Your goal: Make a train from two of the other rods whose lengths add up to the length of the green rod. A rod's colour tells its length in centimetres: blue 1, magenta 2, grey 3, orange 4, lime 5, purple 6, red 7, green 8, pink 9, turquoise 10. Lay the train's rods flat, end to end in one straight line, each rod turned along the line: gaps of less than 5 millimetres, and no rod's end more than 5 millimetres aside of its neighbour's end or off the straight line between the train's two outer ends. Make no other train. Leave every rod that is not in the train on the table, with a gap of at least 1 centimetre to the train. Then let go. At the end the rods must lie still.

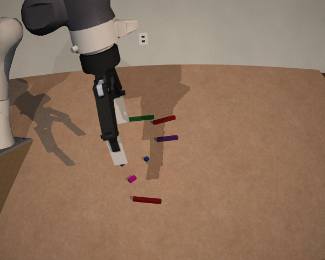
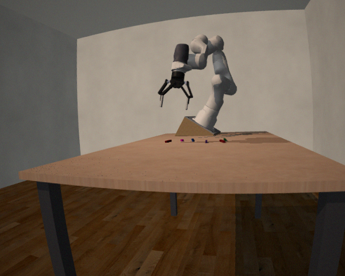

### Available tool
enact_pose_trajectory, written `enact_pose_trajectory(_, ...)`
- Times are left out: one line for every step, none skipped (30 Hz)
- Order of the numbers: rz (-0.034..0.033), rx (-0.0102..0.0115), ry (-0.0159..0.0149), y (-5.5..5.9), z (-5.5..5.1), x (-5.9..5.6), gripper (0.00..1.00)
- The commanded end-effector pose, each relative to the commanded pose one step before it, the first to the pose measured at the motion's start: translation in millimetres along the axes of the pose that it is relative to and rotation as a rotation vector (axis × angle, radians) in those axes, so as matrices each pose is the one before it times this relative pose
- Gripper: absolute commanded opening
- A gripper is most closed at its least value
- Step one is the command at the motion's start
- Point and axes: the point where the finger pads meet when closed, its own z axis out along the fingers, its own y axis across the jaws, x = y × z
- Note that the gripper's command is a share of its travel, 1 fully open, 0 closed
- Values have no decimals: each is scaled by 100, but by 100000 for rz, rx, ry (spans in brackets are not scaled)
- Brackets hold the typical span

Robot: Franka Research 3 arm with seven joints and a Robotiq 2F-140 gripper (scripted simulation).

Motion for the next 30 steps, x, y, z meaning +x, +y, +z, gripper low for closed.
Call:
enact_pose_trajectory(16554, -1512, 2083, 174, -919, 785, 100)
enact_pose_trajectory(1931, -322, 253, 43, -200, 122, 100)
enact_pose_trajectory(1934, -316, 253, 40, -198, 121, 100)
enact_pose_trajectory(1939, -311, 254, 37, -195, 120, 100)
enact_pose_trajectory(1941, -306, 254, 34, -192, 119, 100)
enact_pose_trajectory(0, 0, 0, 0, 0, 0, 100)
enact_pose_trajectory(0, 0, 0, 0, 0, 0, 100)
enact_pose_trajectory(5010, -764, 653, 79, -482, 300, 100)
enact_pose_trajectory(1935, -285, 251, 25, -180, 115, 100)
enact_pose_trajectory(1988, -287, 257, 23, -182, 116, 100)
enact_pose_trajectory(1965, -278, 253, 20, -177, 113, 100)
enact_pose_trajectory(1953, -271, 250, 17, -172, 111, 100)
enact_pose_trajectory(1954, -266, 249, 15, -169, 110, 100)
enact_pose_trajectory(1956, -261, 248, 12, -166, 108, 100)
enact_pose_trajectory(1961, -257, 248, 10, -163, 107, 100)
enact_pose_trajectory(1966, -252, 247, 8, -160, 105, 100)
enact_pose_trajectory(1972, -248, 246, 5, -157, 104, 100)
enact_pose_trajectory(1977, -244, 245, 3, -154, 102, 100)
enact_pose_trajectory(1982, -240, 244, 1, -151, 101, 100)
enact_pose_trajectory(1984, -235, 242, -1, -147, 99, 100)
enact_pose_trajectory(1987, -231, 240, -3, -144, 97, 100)
enact_pose_trajectory(1988, -226, 238, -5, -141, 95, 100)
enact_pose_trajectory(0, 0, 0, 0, 0, 0, 100)
enact_pose_trajectory(0, 0, 0, 0, 0, 0, 100)
enact_pose_trajectory(5090, -560, 599, -18, -344, 233, 100)
enact_pose_trajectory(1982, -210, 229, -11, -127, 87, 100)
enact_pose_trajectory(2032, -212, 232, -13, -127, 87, 100)
enact_pose_trajectory(2003, -204, 226, -14, -121, 84, 100)
enact_pose_trajectory(1987, -199, 222, -16, -117, 81, 100)
enact_pose_trajectory(1979, -194, 218, -17, -113, 78, 100)
